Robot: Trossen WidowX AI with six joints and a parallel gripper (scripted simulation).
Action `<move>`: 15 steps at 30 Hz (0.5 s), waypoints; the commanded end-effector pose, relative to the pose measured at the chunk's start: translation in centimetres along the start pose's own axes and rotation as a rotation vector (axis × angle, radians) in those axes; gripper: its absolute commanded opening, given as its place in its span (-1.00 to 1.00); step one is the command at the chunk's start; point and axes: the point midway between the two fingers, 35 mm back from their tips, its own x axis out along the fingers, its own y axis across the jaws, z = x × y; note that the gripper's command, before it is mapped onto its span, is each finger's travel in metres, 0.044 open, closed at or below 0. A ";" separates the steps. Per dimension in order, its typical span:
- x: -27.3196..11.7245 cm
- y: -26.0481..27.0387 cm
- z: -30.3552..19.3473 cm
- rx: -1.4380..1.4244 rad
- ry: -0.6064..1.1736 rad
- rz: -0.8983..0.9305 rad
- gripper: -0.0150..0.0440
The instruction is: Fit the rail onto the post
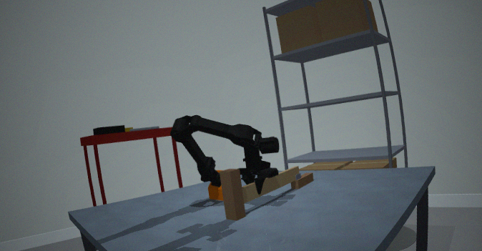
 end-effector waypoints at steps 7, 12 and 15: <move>0.0 0.0 0.0 0.000 0.001 0.001 0.75; 0.0 0.0 0.0 0.000 0.001 0.001 1.00; 0.0 0.0 0.0 0.000 0.001 0.001 1.00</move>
